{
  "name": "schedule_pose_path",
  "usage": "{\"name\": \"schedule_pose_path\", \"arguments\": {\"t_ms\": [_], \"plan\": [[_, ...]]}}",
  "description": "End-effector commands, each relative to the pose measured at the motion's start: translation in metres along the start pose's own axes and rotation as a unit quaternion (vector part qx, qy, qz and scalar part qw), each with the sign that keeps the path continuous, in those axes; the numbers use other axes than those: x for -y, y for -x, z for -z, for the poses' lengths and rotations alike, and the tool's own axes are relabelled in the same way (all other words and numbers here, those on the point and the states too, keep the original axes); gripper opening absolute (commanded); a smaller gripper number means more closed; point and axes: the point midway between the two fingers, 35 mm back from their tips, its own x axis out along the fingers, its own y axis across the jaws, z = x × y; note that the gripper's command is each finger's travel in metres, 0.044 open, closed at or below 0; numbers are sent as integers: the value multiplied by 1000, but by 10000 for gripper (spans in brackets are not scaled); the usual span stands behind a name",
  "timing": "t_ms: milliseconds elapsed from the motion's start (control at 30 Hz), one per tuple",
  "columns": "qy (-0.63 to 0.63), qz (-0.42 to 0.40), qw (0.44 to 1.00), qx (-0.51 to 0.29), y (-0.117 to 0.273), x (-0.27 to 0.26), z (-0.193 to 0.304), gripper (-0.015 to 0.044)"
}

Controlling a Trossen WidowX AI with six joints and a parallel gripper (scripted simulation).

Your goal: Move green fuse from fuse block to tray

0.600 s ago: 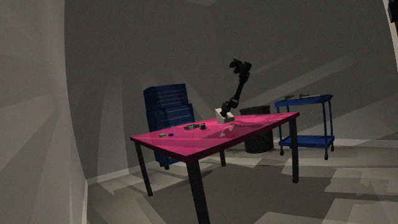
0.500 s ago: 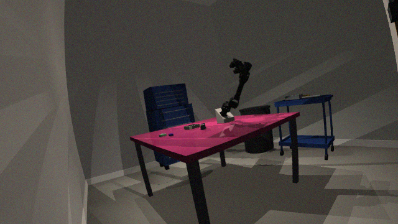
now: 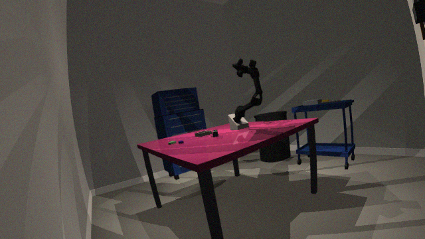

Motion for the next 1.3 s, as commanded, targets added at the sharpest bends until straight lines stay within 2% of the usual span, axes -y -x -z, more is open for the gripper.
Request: {"name": "schedule_pose_path", "arguments": {"t_ms": [0, 167, 333, 533, 700, 833, 967, 1100, 1267], "plan": [[-80, -10, 995, 54, -26, -10, -18, 74], [-221, -54, 960, 164, -72, -25, -68, 74], [-338, -133, 894, 260, -108, -37, -134, 74], [-445, -278, 783, 333, -128, -58, -226, 74], [-498, -418, 676, 347, -125, -78, -304, 74], [-529, -551, 564, 312, -109, -100, -369, 74], [-529, -676, 456, 234, -80, -126, -428, 74], [-502, -774, 366, 119, -41, -157, -474, 74], [-445, -848, 283, -60, 14, -202, -510, 74]]}}
